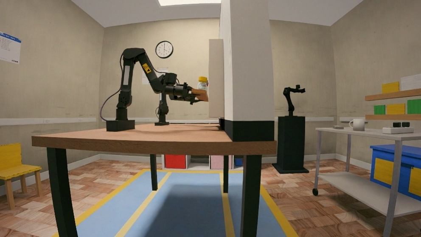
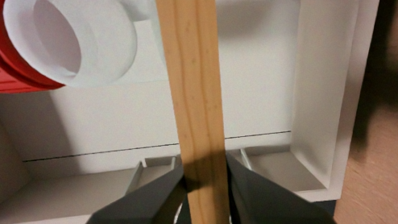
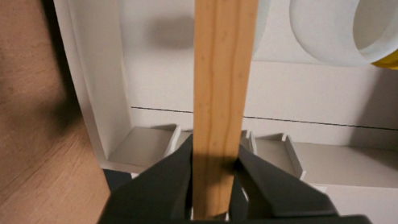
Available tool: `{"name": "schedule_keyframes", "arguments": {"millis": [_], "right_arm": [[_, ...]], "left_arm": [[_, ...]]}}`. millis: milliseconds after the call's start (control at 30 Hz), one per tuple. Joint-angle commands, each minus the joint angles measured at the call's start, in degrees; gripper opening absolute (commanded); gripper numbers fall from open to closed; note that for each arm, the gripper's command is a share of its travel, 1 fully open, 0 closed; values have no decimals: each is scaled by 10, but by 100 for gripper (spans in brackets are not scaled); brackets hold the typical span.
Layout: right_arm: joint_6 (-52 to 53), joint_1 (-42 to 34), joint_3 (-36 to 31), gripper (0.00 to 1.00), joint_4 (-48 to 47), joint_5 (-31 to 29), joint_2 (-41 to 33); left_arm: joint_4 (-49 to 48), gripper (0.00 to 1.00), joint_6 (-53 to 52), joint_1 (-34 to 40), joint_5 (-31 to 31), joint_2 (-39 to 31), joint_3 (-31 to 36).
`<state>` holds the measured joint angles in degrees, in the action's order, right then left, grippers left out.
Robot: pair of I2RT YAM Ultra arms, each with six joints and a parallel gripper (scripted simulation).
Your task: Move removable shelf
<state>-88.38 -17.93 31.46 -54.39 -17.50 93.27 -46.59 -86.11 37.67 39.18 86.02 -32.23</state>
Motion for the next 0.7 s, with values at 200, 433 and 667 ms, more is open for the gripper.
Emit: {"name": "schedule_keyframes", "arguments": {"millis": [200,433,667], "right_arm": [[-15,-1,0,0,-71,-6,-1],[-15,-1,-6,0,-90,-6,13],[-15,-1,-10,0,-106,-6,25]], "left_arm": [[-75,0,-34,1,10,4,5],[-94,0,-34,1,10,16,12],[-112,0,-34,1,10,28,18]]}}
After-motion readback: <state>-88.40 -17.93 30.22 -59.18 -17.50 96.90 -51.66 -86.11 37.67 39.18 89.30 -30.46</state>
